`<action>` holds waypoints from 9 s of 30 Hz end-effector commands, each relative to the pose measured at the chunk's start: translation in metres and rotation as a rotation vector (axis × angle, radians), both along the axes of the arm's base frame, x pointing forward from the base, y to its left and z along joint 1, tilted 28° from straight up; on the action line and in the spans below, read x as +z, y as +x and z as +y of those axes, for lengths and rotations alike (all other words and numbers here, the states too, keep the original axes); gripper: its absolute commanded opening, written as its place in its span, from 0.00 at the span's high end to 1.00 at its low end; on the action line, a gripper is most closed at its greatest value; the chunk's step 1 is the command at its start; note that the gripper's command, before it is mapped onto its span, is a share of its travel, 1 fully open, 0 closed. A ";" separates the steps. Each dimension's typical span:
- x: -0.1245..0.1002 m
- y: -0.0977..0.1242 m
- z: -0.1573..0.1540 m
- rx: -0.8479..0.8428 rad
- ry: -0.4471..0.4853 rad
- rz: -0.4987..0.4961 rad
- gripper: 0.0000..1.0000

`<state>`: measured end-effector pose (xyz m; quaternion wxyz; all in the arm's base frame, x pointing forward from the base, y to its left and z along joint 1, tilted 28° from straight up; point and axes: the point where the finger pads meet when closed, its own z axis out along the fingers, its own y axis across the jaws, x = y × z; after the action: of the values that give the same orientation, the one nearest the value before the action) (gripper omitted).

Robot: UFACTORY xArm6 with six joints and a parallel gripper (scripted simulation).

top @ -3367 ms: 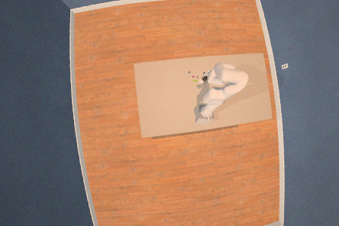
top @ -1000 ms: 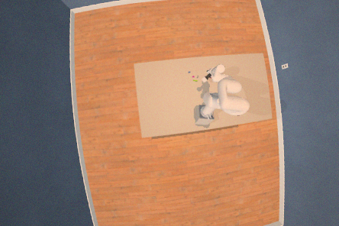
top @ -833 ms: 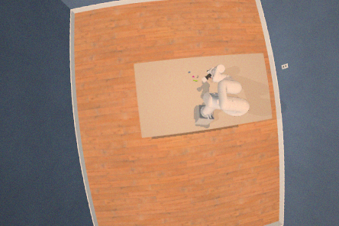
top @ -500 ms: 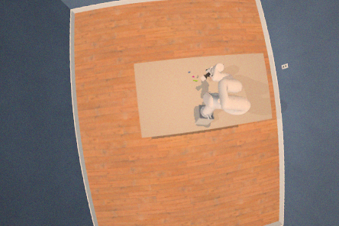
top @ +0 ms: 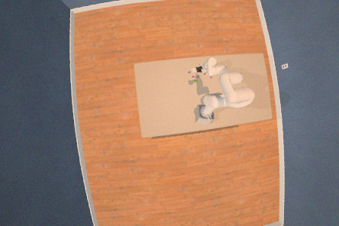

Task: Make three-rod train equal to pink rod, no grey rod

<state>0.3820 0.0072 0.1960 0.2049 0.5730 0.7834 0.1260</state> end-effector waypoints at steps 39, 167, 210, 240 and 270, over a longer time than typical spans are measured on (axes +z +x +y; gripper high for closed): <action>-0.033 0.049 0.039 -0.177 0.014 -0.010 0.96; -0.082 0.076 0.034 -0.177 0.014 -0.010 0.96; -0.082 0.076 0.034 -0.177 0.014 -0.010 0.76; -0.023 0.045 0.041 -0.177 0.014 -0.010 0.76; -0.003 0.034 0.043 -0.177 0.014 -0.010 0.00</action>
<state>0.4154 0.0504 0.1919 0.2141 0.6409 0.7282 0.1146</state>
